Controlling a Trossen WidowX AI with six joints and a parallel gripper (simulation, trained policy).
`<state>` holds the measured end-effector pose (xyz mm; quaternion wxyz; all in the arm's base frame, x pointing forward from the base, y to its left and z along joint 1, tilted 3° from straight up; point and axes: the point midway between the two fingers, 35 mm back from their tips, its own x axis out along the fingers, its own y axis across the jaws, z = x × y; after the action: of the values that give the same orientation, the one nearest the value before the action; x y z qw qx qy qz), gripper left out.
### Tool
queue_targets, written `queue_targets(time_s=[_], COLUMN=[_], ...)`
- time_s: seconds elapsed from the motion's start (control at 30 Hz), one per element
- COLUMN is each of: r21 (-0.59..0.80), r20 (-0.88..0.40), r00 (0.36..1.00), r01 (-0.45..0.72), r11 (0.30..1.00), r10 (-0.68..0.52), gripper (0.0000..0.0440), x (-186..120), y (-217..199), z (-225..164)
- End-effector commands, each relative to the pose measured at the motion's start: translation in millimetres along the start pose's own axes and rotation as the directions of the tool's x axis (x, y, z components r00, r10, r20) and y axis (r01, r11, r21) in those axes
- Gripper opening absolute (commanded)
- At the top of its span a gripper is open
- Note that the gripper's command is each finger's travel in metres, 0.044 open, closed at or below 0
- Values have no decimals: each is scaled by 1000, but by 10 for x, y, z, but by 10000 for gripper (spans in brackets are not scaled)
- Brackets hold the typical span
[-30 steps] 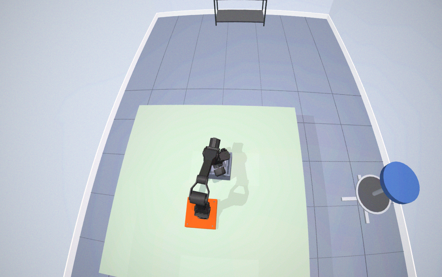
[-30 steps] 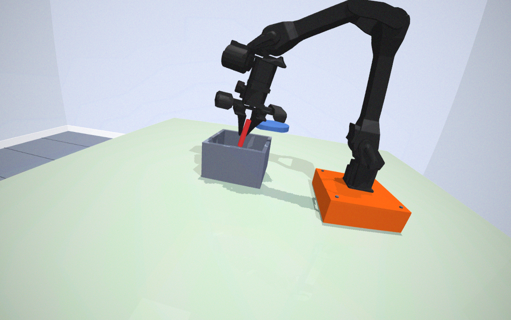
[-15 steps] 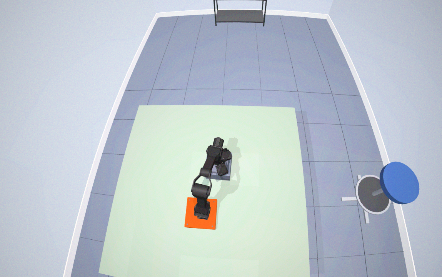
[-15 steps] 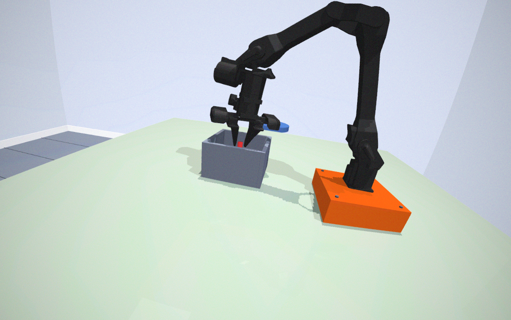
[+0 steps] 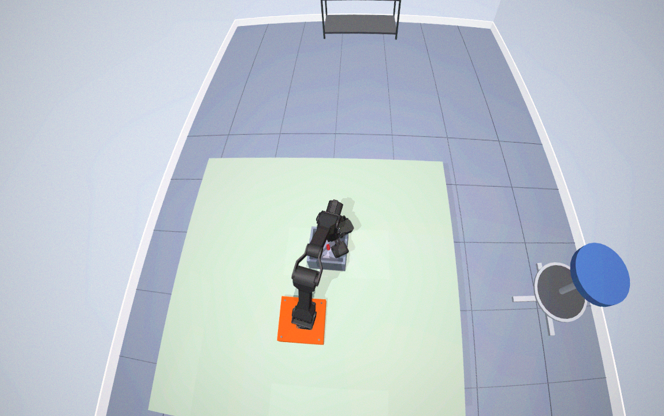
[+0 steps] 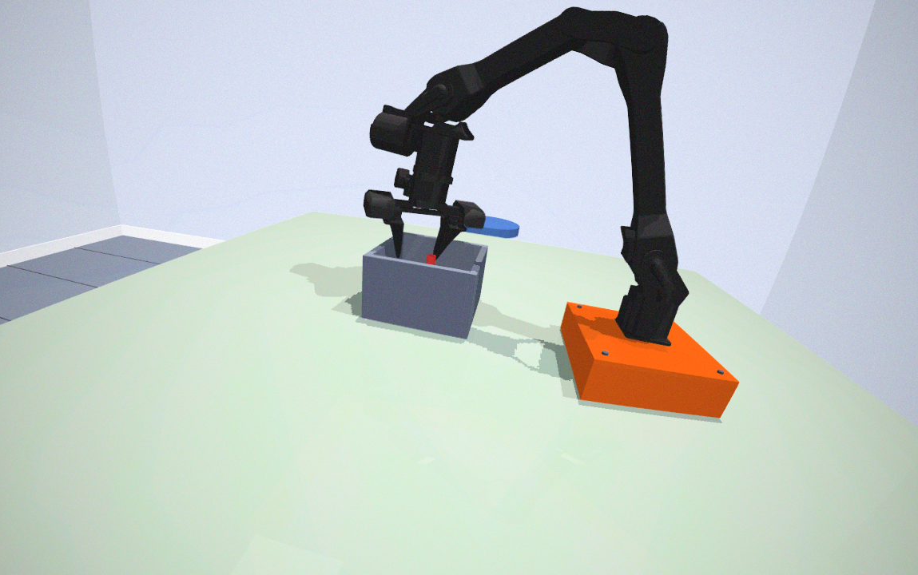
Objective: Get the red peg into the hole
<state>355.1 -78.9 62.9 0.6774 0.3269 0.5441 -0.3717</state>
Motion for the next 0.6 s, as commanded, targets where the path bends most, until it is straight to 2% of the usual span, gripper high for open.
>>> queue_targets(time_s=[0.0, 0.1, 0.4, 0.57], r21=[-1, 3, 19, 19], r20=[19, 42, 125, 127], r00=[999, 998, 986, 986], r01=[-30, -53, -113, -114], r11=[1000, 999, 993, 993], r10=[30, 53, 110, 111], gripper=[368, 440, 440, 440], x=[26, -14, -127, -130], y=[104, 159, 276, 279], z=[114, 211, 521, 527])
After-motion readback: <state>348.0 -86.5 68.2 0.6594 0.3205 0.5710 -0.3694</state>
